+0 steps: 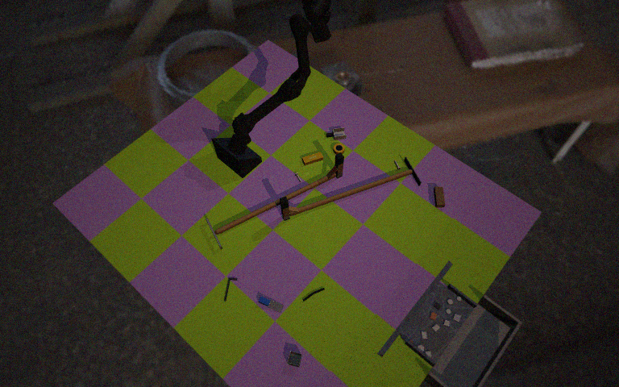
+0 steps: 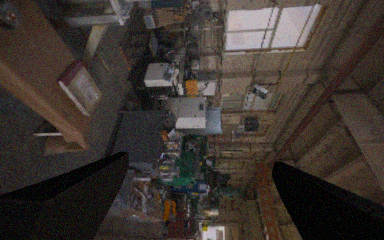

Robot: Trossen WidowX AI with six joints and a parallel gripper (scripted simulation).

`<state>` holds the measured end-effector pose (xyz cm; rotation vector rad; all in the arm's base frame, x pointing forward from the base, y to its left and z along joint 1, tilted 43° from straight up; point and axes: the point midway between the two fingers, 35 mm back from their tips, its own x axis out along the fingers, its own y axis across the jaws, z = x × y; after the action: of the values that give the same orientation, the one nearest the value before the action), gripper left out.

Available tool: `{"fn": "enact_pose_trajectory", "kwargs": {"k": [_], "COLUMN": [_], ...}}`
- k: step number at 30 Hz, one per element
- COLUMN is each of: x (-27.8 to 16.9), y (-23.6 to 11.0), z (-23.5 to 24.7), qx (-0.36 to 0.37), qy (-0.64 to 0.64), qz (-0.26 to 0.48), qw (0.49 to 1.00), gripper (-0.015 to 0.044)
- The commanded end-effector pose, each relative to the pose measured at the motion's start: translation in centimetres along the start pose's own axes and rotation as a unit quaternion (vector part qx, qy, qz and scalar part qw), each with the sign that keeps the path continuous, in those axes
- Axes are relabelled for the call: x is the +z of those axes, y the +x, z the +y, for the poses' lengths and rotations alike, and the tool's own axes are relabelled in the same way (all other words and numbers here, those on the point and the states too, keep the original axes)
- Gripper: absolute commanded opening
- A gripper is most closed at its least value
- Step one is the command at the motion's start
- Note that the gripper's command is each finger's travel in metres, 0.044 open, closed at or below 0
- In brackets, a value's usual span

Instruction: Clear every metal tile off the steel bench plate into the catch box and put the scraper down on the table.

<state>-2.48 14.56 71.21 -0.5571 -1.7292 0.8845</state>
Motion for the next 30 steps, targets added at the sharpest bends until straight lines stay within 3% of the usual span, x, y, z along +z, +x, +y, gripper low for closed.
{"fn": "enact_pose_trajectory", "kwargs": {"k": [1, 18, 30], "x": [-0.3, 2.5, 4.5], "y": [0.1, -0.6, -1.5], "z": [0.4, -2.2, -4.3], "qx": [0.007, -0.038, -0.076], "qy": [0.011, -0.019, -0.039], "qz": [0.000, -0.030, -0.050], "qw": [1.000, 0.999, 0.995], "gripper": [0.0440, 0.0000, 0.0000]}}
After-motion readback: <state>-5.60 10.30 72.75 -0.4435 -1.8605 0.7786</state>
